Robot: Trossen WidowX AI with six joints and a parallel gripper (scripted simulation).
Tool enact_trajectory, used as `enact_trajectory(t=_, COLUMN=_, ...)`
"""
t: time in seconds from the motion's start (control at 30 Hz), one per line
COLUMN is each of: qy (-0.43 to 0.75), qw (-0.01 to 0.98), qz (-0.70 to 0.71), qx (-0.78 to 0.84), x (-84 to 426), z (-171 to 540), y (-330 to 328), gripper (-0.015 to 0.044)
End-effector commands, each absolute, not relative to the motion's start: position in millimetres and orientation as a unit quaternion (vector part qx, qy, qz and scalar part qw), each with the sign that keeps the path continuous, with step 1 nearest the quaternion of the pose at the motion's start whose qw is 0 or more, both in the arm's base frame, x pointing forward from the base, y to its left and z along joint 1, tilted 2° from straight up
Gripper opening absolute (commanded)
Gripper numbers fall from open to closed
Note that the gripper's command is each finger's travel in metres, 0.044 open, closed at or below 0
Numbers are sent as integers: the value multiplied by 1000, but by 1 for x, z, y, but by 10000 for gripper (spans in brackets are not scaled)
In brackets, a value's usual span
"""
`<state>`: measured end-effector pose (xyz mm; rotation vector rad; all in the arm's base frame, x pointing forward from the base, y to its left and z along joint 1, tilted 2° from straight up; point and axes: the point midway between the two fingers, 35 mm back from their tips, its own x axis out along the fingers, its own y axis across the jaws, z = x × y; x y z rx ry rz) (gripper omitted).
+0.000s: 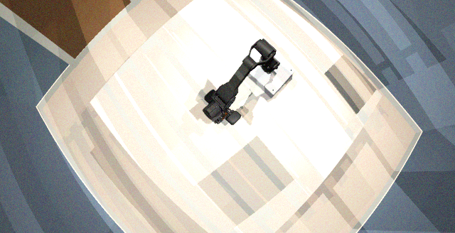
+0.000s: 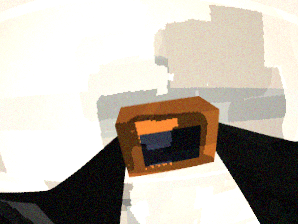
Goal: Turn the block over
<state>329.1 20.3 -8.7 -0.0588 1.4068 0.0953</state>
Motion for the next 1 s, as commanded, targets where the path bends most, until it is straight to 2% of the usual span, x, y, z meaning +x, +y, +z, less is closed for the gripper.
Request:
enact_trajectory(t=0.0, qy=616, qw=786, qz=46, qx=-24, x=328, z=-11, y=21, gripper=0)
enact_trajectory(t=0.6, qy=493, qw=868, qz=49, qx=-17, x=321, z=-9, y=20, gripper=0)
enact_trajectory(t=0.97, qy=464, qw=884, qz=50, qx=-16, x=327, z=-19, y=20, gripper=0)
